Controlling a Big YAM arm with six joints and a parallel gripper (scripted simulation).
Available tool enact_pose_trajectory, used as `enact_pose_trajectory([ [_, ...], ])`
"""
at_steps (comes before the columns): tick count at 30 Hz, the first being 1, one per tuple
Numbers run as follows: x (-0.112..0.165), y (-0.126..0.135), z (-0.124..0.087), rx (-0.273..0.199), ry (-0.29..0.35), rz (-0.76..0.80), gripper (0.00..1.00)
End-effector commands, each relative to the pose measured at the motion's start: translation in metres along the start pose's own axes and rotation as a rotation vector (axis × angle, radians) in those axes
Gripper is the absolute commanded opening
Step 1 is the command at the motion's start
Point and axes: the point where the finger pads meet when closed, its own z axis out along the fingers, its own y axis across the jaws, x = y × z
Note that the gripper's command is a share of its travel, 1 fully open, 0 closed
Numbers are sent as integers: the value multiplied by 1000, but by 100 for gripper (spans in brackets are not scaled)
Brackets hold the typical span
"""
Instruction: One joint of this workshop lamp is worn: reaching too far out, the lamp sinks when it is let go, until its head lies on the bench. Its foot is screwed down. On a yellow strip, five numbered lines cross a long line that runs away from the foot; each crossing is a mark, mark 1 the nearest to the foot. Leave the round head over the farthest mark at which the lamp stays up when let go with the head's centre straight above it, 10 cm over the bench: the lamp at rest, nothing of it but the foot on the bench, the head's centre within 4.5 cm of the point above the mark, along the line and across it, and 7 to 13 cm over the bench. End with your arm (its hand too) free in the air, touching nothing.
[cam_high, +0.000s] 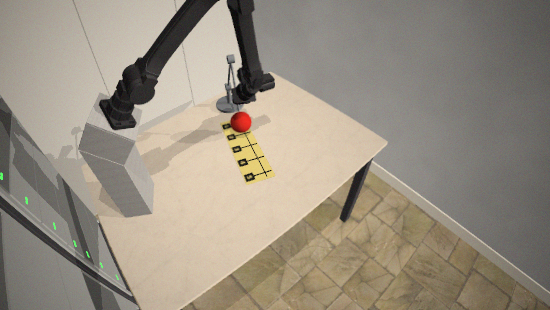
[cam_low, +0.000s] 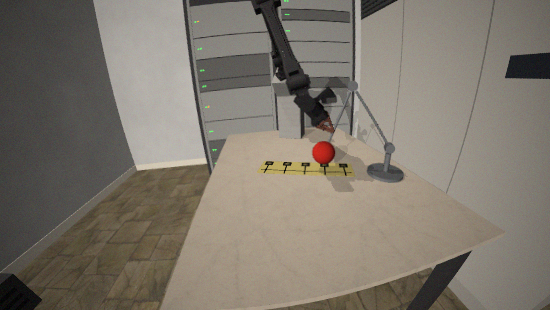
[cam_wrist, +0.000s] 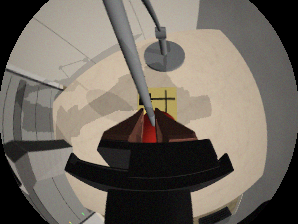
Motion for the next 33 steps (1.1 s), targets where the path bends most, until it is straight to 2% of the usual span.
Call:
enact_pose_trajectory([
  [1,-66,-45,-18,83,-78,-69,100],
  [5,-77,-53,-21,98,-92,-82,100],
  [14,-4,-3,-2,7,-2,-9,100],
  [33,-18,-13,-7,29,-18,-13,100],
])
